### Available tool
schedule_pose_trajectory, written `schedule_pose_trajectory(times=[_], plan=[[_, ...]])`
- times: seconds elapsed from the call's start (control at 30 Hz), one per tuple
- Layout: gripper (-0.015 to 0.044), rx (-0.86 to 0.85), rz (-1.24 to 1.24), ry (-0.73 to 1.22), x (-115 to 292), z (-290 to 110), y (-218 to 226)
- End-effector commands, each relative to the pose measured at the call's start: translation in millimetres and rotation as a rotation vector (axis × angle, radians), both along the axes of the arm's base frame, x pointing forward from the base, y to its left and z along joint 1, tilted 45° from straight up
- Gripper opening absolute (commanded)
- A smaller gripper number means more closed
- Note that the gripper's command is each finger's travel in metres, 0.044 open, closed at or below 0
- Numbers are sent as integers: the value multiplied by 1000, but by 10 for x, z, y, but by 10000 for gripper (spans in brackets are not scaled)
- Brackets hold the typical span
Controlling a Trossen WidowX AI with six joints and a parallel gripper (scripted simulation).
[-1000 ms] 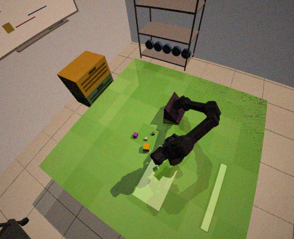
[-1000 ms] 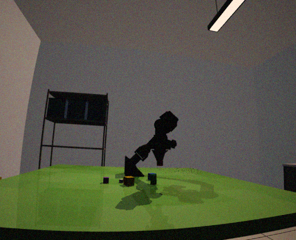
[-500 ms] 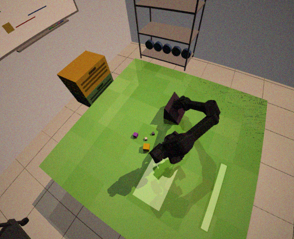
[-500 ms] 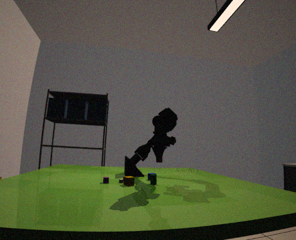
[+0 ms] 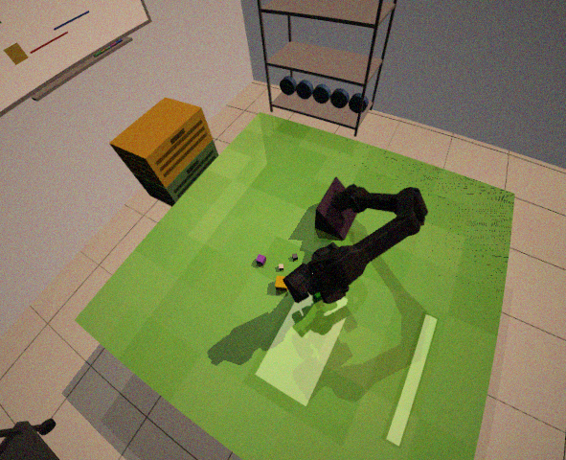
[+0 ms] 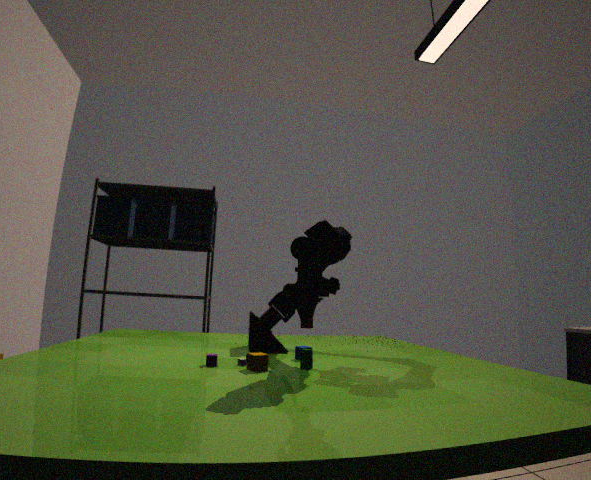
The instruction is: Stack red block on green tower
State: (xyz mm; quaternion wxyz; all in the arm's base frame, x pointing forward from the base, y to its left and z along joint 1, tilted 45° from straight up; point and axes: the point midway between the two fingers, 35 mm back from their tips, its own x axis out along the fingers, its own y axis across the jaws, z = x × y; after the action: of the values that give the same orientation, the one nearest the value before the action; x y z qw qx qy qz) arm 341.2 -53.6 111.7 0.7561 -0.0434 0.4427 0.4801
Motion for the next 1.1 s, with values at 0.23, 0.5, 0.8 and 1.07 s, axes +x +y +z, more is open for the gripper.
schedule_pose_trajectory(times=[0.23,0.5,0.8,1.07], plan=[[0,1,0,-4,40,-198,223],[0,2,0,-5,79,-375,398],[0,2,0,-5,79,-375,398],[0,2,0,-5,79,-375,398]])
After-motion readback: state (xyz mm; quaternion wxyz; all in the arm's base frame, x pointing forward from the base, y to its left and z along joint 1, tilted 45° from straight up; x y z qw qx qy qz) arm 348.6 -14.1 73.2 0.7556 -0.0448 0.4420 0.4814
